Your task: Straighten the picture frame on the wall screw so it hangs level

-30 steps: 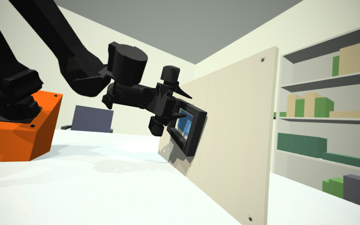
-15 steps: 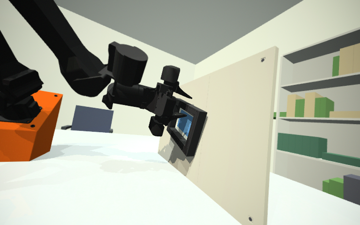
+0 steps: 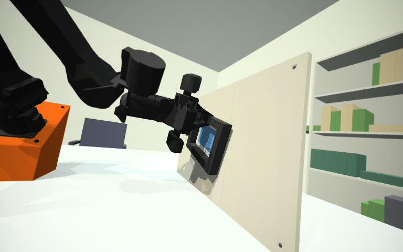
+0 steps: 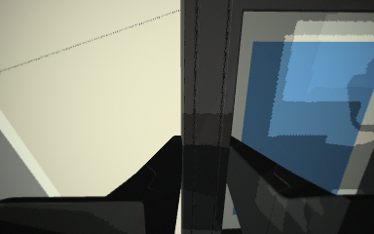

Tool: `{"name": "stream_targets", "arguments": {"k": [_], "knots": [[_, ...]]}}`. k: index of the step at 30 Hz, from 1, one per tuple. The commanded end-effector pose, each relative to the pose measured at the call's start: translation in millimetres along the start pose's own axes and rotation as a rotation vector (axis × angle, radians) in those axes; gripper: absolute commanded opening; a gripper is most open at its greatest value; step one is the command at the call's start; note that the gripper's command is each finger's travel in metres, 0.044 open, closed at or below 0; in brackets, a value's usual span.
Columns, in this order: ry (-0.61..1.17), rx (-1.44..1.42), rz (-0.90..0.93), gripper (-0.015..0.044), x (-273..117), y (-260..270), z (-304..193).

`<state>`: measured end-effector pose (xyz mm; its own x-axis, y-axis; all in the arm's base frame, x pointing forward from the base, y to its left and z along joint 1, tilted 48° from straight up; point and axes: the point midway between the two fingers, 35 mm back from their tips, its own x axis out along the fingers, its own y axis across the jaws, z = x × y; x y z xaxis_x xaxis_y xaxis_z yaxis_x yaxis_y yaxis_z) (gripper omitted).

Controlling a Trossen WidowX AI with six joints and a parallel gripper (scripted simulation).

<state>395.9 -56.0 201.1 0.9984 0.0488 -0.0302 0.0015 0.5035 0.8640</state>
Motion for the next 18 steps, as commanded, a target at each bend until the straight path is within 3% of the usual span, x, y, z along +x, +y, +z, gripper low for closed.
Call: {"name": "stream_targets", "arguments": {"k": [1,18], "knots": [[-0.001,0.005,0.001,0.0,0.4,0.4,0.5],[-0.001,0.005,0.001,0.0,0.0,3.5,0.0]]}}
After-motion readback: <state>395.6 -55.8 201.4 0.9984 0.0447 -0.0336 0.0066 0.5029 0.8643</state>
